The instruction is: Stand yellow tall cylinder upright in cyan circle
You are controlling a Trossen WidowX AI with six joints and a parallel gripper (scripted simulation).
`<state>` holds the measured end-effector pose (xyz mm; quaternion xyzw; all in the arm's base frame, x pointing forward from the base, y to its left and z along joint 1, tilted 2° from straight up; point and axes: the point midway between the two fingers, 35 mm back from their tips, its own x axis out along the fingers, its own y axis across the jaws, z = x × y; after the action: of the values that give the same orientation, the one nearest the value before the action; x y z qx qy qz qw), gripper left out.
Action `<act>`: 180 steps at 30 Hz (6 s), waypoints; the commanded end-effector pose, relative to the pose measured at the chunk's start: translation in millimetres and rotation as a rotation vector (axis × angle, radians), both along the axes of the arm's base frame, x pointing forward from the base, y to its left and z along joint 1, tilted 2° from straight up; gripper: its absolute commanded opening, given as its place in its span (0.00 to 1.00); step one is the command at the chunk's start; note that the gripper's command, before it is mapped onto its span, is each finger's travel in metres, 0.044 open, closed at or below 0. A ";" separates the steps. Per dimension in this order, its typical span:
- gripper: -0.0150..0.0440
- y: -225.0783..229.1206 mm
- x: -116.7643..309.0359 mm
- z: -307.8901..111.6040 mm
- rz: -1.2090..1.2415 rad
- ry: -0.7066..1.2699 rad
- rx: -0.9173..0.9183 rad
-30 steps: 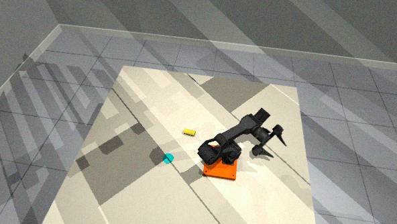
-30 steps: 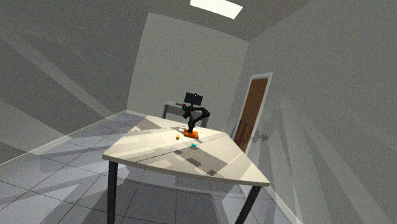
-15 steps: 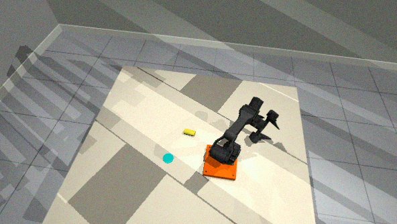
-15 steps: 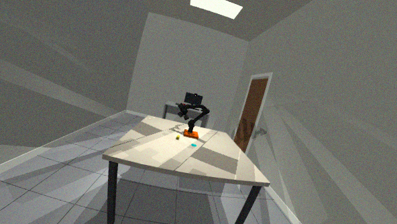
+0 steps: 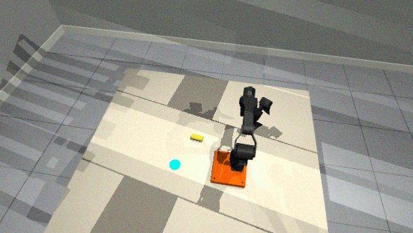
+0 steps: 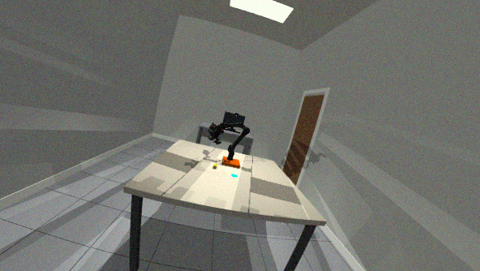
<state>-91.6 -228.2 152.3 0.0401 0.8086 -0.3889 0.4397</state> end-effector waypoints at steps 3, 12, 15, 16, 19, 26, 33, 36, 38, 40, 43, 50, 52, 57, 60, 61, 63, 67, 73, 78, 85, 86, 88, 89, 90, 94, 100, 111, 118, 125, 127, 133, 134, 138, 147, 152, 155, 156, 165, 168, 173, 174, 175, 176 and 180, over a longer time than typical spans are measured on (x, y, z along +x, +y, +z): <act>0.78 -24.1 58.3 -3.0 0.133 -0.139 0.006; 0.78 -32.1 150.4 -7.7 0.299 -0.323 0.074; 0.78 -27.4 181.7 -9.1 0.347 -0.379 0.111; 0.78 -25.0 192.1 -9.6 0.362 -0.396 0.124; 0.78 -15.5 222.8 -10.9 0.404 -0.447 0.169; 0.78 20.2 289.9 -13.3 0.488 -0.543 0.297; 0.78 73.2 347.0 -15.0 0.549 -0.606 0.449; 0.78 86.4 357.5 -15.2 0.559 -0.614 0.483; 0.78 86.4 357.5 -15.2 0.559 -0.614 0.483; 0.78 86.4 357.5 -15.2 0.559 -0.614 0.483; 0.78 85.3 360.6 -30.1 0.559 -0.614 0.483; 0.78 85.4 365.2 -101.6 0.559 -0.614 0.483; 0.78 87.0 363.6 -119.3 0.559 -0.614 0.484; 0.78 87.7 362.8 -125.5 0.559 -0.614 0.484; 0.65 87.7 362.8 -125.5 0.559 -0.614 0.484; 0.60 87.7 362.8 -125.5 0.559 -0.614 0.484; 0.51 87.7 362.8 -125.5 0.559 -0.614 0.484; 0.43 87.7 362.8 -125.5 0.559 -0.614 0.484; 0.43 86.9 363.8 -118.0 0.559 -0.614 0.484; 0.43 85.5 365.1 -102.7 0.559 -0.614 0.483; 0.43 84.4 365.6 -80.8 0.559 -0.614 0.483; 0.43 84.3 365.6 -77.7 0.560 -0.614 0.483; 0.43 84.2 365.3 -71.3 0.560 -0.614 0.483; 0.43 84.2 365.2 -68.1 0.560 -0.614 0.483; 0.43 84.2 365.0 -64.9 0.560 -0.614 0.483; 0.43 84.3 363.8 -52.2 0.560 -0.614 0.483; 0.43 85.1 361.1 -32.9 0.559 -0.614 0.483; 0.43 90.0 360.3 -14.5 0.579 -0.610 0.489; 0.43 107.4 372.9 -11.0 0.672 -0.591 0.516; 0.43 125.8 384.2 -7.7 0.765 -0.571 0.542; 0.43 131.2 387.2 -6.8 0.791 -0.565 0.550; 0.43 147.8 395.4 -4.0 0.872 -0.546 0.572; 0.43 150.6 396.6 -3.6 0.885 -0.542 0.576; 0.43 161.9 401.3 -1.9 0.940 -0.528 0.591; 0.43 188.1 410.2 1.9 1.062 -0.495 0.625; 0.43 203.2 414.1 3.9 1.130 -0.475 0.643; 0.43 212.4 416.1 5.2 1.171 -0.463 0.654; 0.43 215.4 416.7 5.6 1.184 -0.459 0.658; 0.43 243.0 420.6 9.0 1.307 -0.420 0.690; 0.43 252.2 421.3 10.1 1.349 -0.406 0.700; 0.43 267.0 421.9 11.8 1.415 -0.383 0.717; 0.43 268.6 422.0 12.0 1.422 -0.381 0.719; 0.43 269.1 422.0 12.0 1.424 -0.380 0.719; 0.43 269.1 422.0 12.0 1.424 -0.380 0.719; 0.43 269.4 424.5 9.9 1.418 -0.403 0.719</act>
<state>330.4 39.7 163.1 -0.2730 0.6281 0.2772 0.6739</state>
